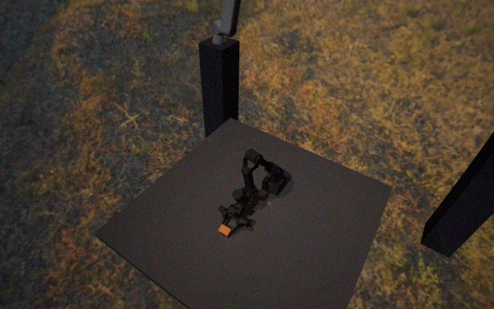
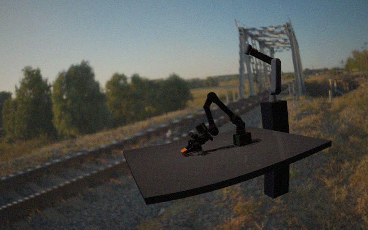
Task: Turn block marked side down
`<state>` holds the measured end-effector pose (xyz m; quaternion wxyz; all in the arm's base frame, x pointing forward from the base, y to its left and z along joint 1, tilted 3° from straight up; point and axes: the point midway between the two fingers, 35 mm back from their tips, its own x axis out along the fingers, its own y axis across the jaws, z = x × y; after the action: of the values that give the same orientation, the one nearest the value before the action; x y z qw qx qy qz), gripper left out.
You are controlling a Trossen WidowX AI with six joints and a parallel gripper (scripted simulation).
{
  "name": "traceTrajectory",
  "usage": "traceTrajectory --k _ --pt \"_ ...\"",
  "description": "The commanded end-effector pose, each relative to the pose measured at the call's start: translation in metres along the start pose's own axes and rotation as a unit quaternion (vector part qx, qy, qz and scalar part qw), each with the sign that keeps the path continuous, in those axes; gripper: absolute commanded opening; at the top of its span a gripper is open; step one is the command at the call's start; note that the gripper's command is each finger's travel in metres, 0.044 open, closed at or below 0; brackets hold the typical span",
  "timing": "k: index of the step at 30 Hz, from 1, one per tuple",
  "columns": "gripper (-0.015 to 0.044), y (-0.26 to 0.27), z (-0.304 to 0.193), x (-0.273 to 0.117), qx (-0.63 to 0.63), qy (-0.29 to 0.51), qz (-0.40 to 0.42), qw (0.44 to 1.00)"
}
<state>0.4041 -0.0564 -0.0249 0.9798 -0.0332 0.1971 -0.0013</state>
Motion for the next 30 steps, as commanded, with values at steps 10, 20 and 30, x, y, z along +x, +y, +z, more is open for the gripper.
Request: traceTrajectory --k 10,20,30 --pt "0.0157 0.0005 0.0011 -0.0003 0.002 -0.003 0.002 1.000" --pt "0.0420 0.0005 0.0011 -0.0003 0.002 -0.003 0.002 1.000" --pt "0.0440 0.0005 0.0011 -0.0003 0.002 -0.003 0.002 1.000"
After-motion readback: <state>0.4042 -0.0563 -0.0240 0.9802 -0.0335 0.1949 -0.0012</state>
